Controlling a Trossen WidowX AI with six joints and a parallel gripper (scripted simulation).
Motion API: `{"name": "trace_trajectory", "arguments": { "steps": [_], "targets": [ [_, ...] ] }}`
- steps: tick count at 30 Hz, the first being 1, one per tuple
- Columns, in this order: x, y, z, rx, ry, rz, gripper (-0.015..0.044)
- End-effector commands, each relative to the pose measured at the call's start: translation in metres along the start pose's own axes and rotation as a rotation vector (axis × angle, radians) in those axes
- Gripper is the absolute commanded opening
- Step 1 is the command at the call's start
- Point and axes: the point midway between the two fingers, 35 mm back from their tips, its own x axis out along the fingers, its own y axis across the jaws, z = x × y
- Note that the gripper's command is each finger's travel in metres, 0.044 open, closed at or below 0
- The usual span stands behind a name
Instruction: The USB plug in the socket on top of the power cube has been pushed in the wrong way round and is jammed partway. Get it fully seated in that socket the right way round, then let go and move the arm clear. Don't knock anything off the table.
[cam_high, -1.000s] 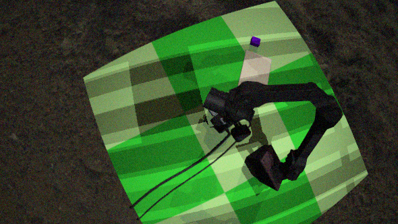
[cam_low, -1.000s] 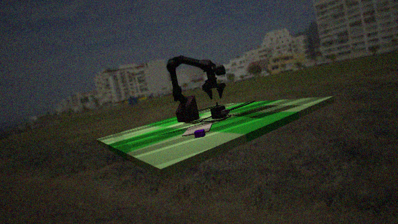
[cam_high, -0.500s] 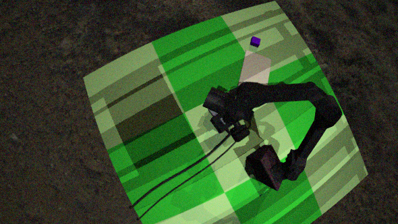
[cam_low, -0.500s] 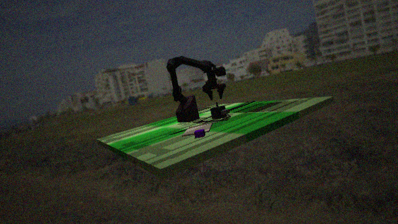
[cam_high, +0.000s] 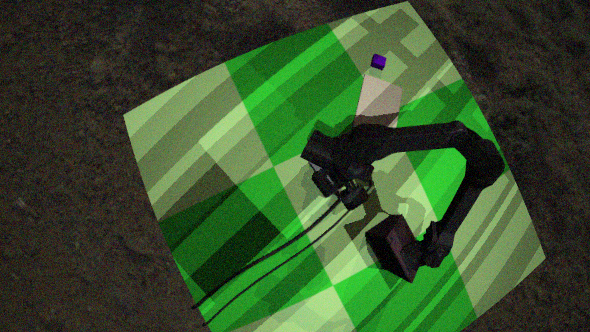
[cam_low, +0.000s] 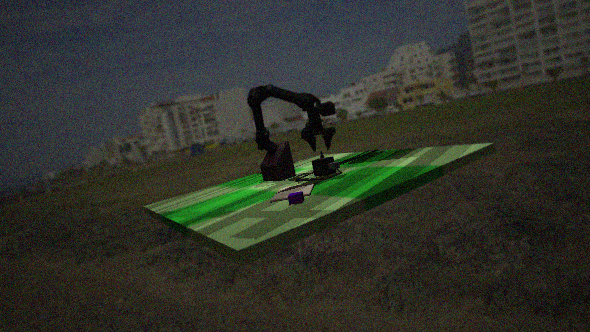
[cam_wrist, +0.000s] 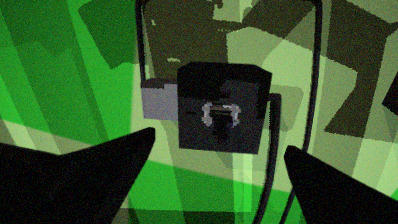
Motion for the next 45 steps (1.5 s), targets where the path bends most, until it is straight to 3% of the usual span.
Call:
{"name": "trace_trajectory", "arguments": {
  "steps": [1,10,26,45],
  "targets": [
    [0.0060,-0.0020,-0.0006,-0.012,-0.007,-0.005,0.0440],
    [0.0087,-0.0020,-0.0005,-0.012,-0.007,-0.005,0.0440],
    [0.0068,-0.0012,-0.0001,-0.003,-0.002,-0.003,0.0020],
    [0.0071,-0.0014,-0.0001,-0.003,-0.003,-0.004,0.0000]
  ]
}}
